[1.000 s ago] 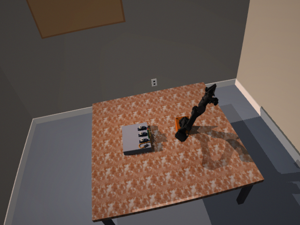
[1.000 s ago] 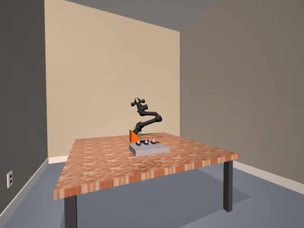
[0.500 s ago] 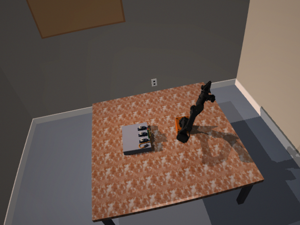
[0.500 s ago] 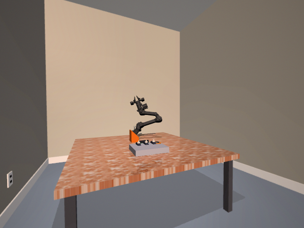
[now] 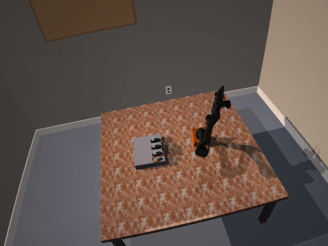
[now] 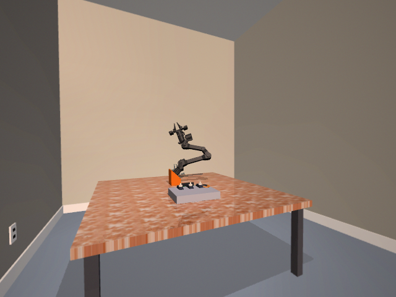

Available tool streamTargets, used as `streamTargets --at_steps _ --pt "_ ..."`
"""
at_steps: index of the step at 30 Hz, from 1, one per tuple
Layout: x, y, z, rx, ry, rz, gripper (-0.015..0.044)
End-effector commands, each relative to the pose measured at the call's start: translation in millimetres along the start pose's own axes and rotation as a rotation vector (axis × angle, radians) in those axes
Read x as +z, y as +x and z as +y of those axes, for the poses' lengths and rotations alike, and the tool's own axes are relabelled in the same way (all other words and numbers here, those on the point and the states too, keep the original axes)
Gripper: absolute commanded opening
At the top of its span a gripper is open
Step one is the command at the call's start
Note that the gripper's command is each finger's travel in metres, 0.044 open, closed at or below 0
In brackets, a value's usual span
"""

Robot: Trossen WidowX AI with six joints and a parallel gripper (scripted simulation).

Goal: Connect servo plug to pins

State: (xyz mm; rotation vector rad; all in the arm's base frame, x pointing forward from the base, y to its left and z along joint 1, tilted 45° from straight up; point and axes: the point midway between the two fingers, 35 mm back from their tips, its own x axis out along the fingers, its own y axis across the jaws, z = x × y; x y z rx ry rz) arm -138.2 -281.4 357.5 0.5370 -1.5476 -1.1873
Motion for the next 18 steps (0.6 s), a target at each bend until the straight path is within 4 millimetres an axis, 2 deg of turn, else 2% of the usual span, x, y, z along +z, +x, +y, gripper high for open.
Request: streamTargets --at_steps 1,18 --pt "-11 1 3 0.003 -0.008 0.029 0.0115" --pt "-66 -1 4 -0.013 -0.060 0.181 0.0115"
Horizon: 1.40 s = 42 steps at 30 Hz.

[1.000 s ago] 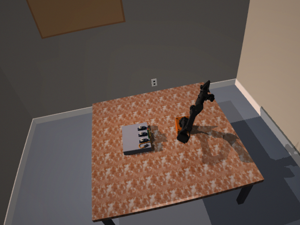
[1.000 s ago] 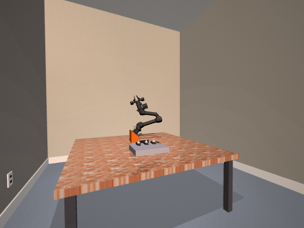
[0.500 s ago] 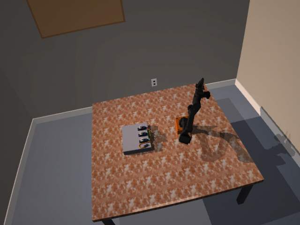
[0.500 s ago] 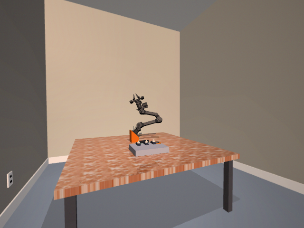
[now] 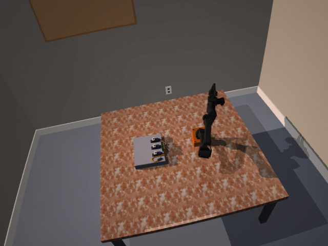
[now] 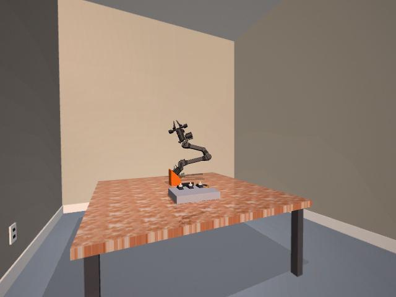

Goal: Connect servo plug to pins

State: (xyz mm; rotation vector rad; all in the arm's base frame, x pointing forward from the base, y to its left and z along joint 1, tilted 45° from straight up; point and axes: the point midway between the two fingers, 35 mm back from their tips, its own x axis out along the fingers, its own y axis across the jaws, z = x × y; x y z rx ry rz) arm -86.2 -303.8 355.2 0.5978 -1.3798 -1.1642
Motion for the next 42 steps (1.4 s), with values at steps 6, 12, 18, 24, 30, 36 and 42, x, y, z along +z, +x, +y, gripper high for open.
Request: streamTargets --at_steps 6,12,18,24,30,36,42 --pt "-29 1 6 0.004 -0.032 0.079 0.0115" --pt "-48 0 10 0.007 -0.052 0.136 0.0115" --pt "-68 -2 14 0.015 -0.071 0.194 0.0115" --pt "-88 -5 20 0.029 -0.088 0.252 0.0115" --pt "-106 -10 24 0.038 -0.108 0.307 0.0115" --pt "-123 -15 29 0.051 -0.121 0.359 0.0115" --pt "-140 -21 35 0.067 -0.145 0.414 0.0115"
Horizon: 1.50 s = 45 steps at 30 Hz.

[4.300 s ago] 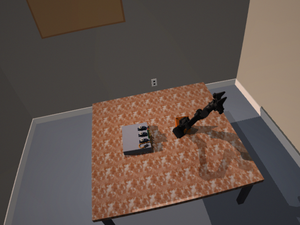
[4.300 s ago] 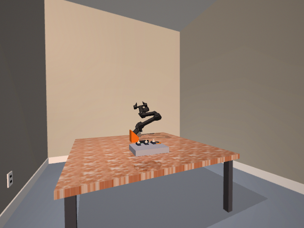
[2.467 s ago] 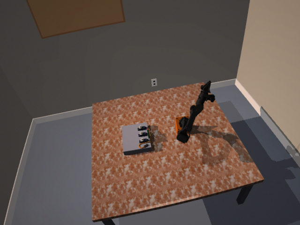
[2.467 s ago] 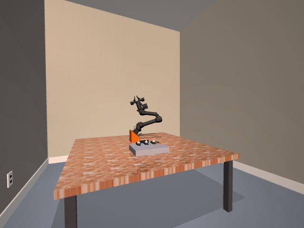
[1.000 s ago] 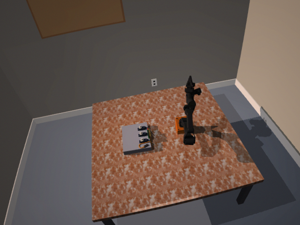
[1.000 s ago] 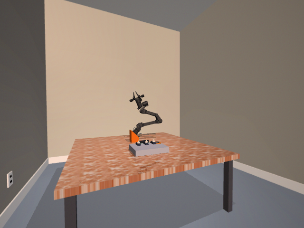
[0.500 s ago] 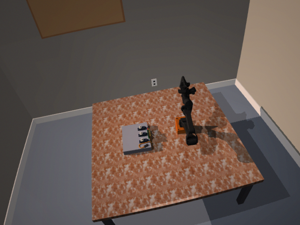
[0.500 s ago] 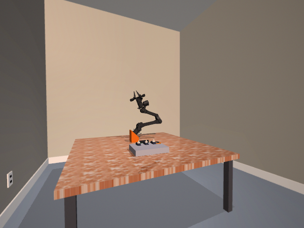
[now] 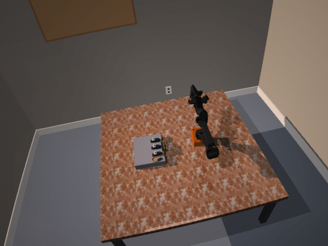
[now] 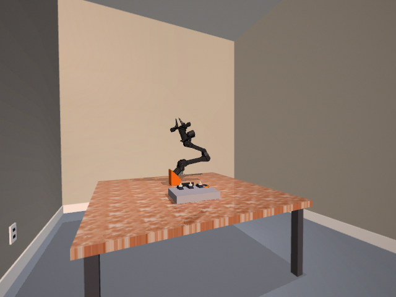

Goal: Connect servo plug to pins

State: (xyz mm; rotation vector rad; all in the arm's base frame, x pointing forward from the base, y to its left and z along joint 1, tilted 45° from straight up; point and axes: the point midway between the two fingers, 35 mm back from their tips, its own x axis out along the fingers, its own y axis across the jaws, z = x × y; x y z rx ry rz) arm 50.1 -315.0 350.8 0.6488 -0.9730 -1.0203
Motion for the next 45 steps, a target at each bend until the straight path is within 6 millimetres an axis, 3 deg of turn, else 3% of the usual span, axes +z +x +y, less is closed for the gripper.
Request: streamTargets --at_steps 1,23,45 --pt "-11 1 7 0.013 -0.018 0.031 0.0115" --pt "-75 -7 42 0.095 -0.108 0.229 0.0115" --pt "-134 -31 79 0.209 -0.206 0.416 0.0115"
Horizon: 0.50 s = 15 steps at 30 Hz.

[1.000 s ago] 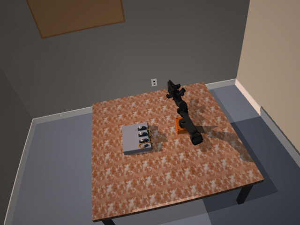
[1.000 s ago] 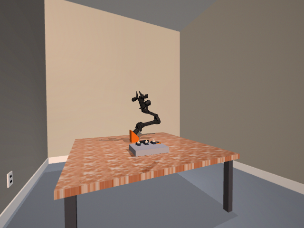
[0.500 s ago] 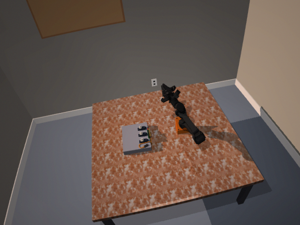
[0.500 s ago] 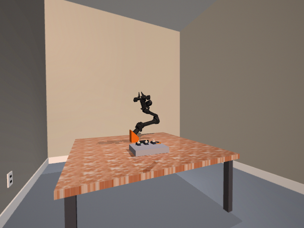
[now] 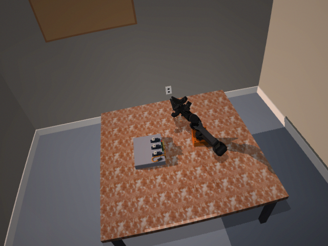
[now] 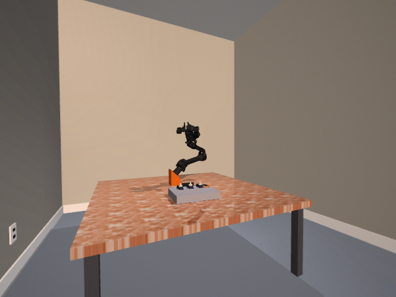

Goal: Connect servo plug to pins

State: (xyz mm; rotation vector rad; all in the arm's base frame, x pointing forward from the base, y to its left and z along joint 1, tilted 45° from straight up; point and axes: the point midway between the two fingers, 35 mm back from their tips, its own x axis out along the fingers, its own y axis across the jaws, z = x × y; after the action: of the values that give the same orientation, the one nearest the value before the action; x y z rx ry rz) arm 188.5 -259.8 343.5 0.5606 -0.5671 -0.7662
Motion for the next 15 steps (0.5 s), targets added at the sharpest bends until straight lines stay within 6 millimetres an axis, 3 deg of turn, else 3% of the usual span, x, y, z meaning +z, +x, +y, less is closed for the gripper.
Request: streamTargets --at_steps 1,15 --pt "-7 0 11 0.024 -0.021 0.024 0.0115" --pt "-40 -5 45 0.115 -0.098 0.135 0.0115"
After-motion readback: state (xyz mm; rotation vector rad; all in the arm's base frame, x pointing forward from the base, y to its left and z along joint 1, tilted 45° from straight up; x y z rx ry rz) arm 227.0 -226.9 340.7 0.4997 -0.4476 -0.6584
